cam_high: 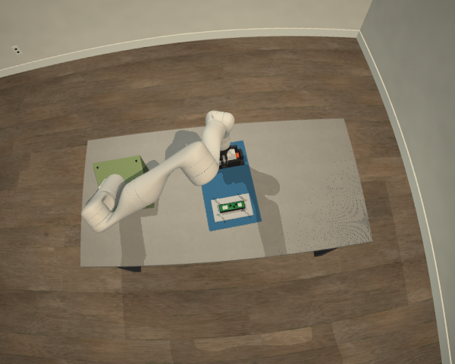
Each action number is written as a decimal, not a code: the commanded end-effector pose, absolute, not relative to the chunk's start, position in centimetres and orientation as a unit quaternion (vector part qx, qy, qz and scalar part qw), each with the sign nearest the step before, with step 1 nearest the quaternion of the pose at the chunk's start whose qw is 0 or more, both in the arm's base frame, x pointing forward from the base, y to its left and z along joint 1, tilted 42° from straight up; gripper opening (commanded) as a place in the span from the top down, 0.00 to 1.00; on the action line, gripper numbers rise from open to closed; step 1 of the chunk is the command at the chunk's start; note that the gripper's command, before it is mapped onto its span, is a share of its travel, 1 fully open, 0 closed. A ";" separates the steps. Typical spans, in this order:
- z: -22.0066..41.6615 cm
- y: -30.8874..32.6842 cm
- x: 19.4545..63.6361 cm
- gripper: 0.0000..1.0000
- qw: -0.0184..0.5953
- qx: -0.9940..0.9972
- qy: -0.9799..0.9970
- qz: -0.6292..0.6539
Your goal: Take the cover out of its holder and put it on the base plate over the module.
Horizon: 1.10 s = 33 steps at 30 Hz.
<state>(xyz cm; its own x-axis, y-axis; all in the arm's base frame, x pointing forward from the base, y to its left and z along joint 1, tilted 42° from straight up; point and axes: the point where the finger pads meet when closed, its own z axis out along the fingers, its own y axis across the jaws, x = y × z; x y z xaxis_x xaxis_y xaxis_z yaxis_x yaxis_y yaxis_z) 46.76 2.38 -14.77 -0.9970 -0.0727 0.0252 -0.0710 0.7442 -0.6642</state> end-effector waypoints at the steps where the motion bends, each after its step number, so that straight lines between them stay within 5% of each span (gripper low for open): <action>1: -14.8 2.4 46.8 0.00 0.002 -0.039 0.934 -0.355; 33: -15.4 1.9 46.8 0.00 0.001 -0.039 0.934 -0.355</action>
